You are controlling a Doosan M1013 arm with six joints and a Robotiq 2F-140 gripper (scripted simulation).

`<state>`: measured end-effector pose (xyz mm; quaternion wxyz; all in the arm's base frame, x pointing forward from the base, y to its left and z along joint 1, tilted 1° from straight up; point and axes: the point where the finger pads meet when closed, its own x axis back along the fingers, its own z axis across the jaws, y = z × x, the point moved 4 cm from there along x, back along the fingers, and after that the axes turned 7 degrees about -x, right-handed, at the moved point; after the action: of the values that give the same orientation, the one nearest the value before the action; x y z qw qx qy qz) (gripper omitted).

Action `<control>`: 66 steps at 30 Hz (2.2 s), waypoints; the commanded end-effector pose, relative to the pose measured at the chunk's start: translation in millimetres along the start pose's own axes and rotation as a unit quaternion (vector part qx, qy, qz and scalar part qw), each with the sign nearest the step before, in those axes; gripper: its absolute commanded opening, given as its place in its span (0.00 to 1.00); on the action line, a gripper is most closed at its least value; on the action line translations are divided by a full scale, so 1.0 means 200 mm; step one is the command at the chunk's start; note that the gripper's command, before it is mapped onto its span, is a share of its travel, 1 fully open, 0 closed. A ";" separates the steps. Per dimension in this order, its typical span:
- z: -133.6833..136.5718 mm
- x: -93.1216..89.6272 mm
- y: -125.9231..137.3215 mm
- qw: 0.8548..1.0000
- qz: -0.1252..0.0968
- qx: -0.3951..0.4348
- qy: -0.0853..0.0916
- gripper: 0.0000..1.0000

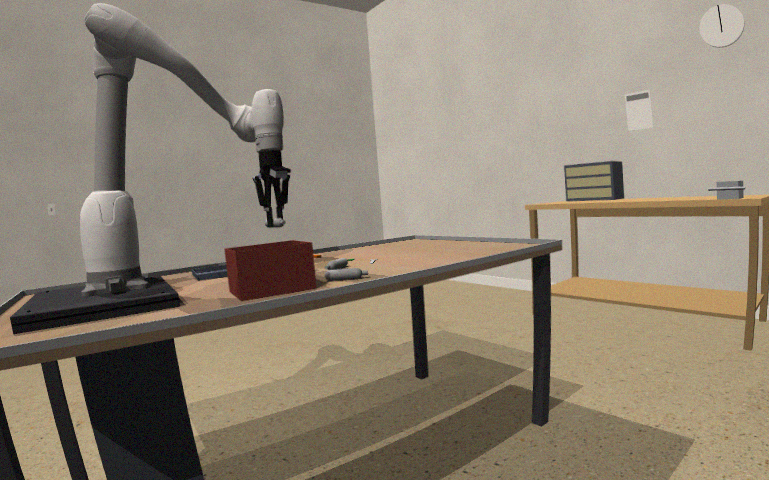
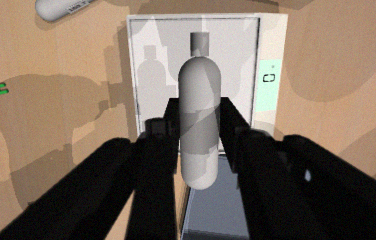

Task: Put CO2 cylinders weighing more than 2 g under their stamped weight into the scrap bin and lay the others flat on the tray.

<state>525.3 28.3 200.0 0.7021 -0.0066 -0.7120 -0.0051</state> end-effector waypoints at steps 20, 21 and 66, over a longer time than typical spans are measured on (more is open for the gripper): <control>0.00 -0.37 0.01 1.000 0.000 0.000 0.000 0.10; 0.00 -0.37 0.01 1.000 0.000 0.000 0.000 0.10; 0.00 -0.44 0.01 1.000 0.000 0.000 0.000 0.40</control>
<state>526.4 29.2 110.7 0.7021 -0.0065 -0.7120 -0.0051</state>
